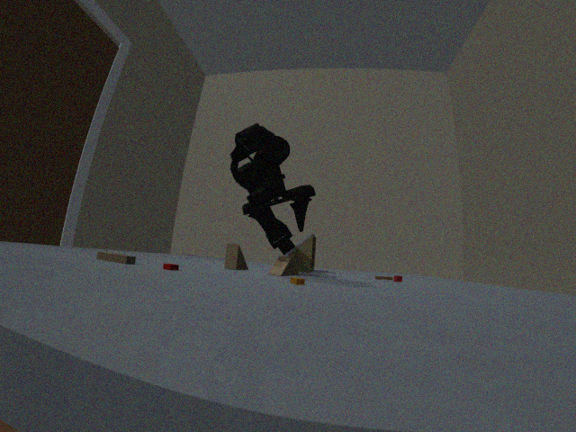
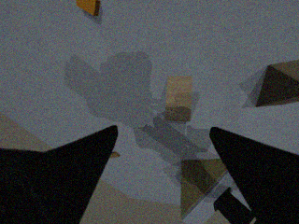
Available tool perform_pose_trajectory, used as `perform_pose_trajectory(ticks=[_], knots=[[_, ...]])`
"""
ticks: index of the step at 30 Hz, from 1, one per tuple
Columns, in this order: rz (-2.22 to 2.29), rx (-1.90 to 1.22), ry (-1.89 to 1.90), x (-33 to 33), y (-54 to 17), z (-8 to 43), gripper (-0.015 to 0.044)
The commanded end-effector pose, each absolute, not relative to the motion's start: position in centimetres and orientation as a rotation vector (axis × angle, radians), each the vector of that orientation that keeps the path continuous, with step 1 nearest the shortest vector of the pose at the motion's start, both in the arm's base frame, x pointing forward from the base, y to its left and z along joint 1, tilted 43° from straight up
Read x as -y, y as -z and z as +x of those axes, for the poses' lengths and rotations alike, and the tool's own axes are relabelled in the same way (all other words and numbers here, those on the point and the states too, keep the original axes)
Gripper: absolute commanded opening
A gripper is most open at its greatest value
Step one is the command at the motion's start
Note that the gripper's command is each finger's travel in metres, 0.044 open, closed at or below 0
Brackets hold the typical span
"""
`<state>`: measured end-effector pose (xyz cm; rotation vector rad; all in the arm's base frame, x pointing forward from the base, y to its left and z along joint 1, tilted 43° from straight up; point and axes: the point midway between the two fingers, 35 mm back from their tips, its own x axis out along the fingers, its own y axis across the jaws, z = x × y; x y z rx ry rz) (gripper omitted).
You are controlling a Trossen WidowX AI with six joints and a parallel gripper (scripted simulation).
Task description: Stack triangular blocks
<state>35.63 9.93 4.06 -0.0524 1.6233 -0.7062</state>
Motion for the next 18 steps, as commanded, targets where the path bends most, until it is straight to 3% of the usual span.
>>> perform_pose_trajectory(ticks=[1,8,18], knots=[[-0.168,-1.645,0.749,-9.4,-4.8,35.3,0.044],[-0.171,-1.647,0.754,-9.1,-4.4,35.2,0.044],[-0.208,-1.671,0.83,-5.0,1.7,33.4,0.044]])
